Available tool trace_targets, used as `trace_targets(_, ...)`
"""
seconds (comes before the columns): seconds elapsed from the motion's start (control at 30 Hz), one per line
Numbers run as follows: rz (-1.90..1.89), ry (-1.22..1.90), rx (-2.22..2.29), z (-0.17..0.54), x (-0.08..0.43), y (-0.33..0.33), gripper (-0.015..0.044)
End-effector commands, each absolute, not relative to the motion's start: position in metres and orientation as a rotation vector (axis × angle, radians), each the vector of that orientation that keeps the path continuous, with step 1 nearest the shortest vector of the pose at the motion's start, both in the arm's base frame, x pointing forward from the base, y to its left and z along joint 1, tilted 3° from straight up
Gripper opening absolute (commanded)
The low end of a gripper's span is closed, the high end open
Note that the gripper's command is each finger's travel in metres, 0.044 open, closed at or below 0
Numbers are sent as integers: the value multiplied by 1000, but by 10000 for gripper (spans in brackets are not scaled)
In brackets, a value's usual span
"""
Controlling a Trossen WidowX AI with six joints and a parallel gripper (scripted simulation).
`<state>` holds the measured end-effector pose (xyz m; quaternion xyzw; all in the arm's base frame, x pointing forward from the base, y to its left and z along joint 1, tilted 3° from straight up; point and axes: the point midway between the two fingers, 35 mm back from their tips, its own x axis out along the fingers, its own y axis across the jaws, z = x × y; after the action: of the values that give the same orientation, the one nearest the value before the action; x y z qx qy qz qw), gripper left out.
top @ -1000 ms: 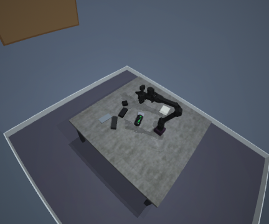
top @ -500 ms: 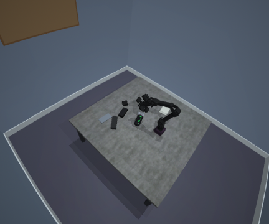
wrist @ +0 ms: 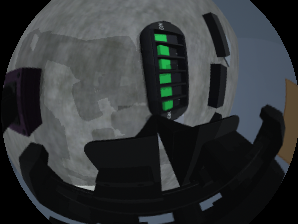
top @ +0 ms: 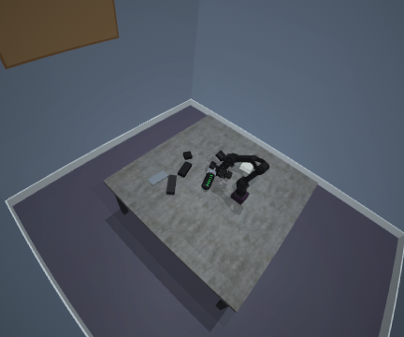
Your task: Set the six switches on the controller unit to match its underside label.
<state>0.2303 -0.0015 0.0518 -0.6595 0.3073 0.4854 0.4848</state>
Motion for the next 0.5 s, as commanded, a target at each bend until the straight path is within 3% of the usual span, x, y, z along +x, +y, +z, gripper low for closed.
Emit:
trace_targets(0.0,1209,754,-1594,46,224,-1,0)
trace_targets(0.47,1238,796,-1562,51,232,6,0)
